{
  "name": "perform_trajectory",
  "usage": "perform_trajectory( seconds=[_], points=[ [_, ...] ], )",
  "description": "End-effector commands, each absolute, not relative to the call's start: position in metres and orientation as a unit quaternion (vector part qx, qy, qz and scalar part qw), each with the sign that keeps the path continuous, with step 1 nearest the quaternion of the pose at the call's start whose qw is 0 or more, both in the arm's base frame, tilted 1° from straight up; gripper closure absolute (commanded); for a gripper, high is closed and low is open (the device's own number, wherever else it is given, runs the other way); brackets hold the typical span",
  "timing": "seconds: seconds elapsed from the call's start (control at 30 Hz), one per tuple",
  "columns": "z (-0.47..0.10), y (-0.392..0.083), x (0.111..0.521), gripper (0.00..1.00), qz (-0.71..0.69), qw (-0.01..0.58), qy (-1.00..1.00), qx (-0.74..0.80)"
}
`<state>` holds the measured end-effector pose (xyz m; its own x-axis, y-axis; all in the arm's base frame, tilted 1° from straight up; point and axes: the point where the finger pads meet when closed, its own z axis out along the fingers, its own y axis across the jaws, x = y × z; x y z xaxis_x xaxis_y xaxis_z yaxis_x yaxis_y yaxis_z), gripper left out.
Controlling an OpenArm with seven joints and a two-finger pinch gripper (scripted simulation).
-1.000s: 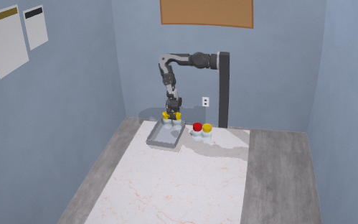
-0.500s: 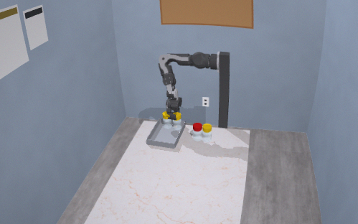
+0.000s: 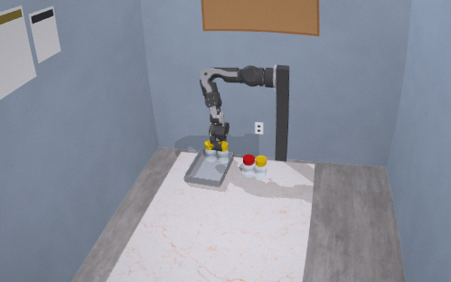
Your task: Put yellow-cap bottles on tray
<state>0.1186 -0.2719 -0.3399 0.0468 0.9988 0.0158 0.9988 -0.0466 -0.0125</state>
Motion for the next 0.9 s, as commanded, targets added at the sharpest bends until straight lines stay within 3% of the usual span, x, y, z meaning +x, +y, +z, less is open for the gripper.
perform_trajectory(
  seconds=[0.0,0.13,0.17,0.87],
  points=[
    [-0.3398,-0.2720,0.1203,1.00,-0.004,0.006,-0.691,-0.723],
    [-0.3398,-0.2720,0.1203,1.00,-0.004,0.006,-0.691,-0.723],
    [-0.3394,-0.2721,0.1193,0.48,-0.002,0.009,-0.690,-0.723],
    [-0.3394,-0.2721,0.1193,0.48,-0.002,0.009,-0.690,-0.723]
  ],
)
